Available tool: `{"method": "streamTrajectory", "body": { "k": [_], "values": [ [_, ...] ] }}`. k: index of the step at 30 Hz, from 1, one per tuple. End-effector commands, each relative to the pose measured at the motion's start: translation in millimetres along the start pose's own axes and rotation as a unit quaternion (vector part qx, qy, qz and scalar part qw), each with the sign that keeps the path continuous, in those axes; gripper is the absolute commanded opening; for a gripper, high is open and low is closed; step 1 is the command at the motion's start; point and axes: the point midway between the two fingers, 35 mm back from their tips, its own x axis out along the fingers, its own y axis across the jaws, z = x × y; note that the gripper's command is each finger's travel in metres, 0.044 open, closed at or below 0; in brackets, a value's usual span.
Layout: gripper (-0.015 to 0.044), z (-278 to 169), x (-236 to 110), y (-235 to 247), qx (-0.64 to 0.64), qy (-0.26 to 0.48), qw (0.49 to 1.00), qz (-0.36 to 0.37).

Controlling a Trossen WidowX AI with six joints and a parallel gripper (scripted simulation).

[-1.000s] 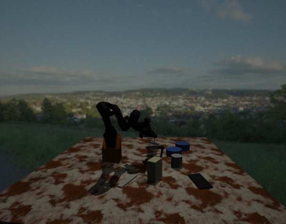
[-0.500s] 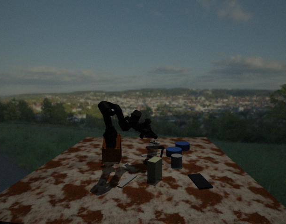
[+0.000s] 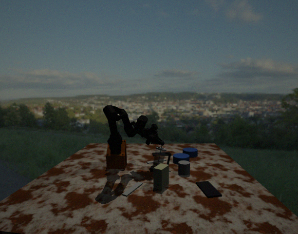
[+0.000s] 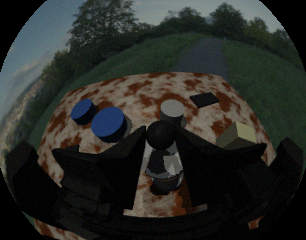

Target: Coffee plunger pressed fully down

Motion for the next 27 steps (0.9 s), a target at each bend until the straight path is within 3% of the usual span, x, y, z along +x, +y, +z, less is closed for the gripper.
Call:
{"method": "streamTrajectory", "body": {
  "k": [1, 27],
  "values": [
    [0.012, -4.4, 1.8, -0.2, -0.007, 0.008, 1.0, -0.004],
    [0.012, -0.3, 1.8, 1.1, -0.003, 0.003, 1.0, -0.002]
  ]
}}
